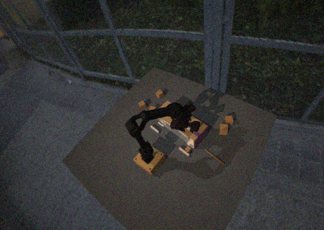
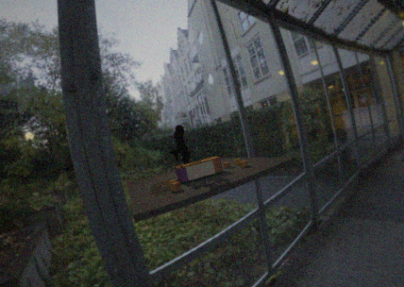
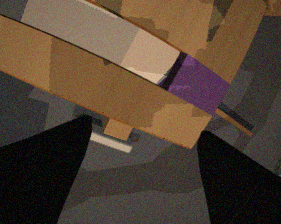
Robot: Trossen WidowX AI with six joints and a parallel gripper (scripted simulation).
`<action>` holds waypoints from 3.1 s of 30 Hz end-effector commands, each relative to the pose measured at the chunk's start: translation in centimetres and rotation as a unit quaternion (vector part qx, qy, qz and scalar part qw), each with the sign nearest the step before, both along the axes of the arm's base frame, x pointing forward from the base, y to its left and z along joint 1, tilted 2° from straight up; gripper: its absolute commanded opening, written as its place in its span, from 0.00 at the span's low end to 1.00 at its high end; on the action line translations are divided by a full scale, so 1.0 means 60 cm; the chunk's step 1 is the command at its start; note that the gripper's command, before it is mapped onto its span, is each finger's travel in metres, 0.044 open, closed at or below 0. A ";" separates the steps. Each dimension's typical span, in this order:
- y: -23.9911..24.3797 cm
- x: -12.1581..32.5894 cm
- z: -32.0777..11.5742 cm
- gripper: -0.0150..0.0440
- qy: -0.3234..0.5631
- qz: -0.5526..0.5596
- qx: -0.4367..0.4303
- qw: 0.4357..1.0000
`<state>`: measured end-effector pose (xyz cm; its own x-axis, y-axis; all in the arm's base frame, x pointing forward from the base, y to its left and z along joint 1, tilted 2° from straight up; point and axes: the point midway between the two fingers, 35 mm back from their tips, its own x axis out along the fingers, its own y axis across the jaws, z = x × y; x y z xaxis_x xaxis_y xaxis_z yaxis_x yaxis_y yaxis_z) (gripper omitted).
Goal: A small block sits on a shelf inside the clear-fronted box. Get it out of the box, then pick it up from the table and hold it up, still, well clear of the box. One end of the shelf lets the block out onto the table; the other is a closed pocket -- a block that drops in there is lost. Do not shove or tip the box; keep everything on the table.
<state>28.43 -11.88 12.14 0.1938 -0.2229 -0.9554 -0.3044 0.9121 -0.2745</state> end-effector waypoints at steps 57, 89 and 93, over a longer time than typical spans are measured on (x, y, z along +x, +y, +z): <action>-0.062 -0.082 -0.002 0.74 -0.093 -0.927 0.298 -0.210; -0.062 -0.074 -0.191 0.74 -0.093 -0.927 0.297 -0.210; -0.062 -0.073 -0.202 0.74 -0.093 -0.927 0.297 -0.210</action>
<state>24.24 -15.89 0.81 0.4524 -0.0276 -0.8914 -0.0374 -0.9992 0.0120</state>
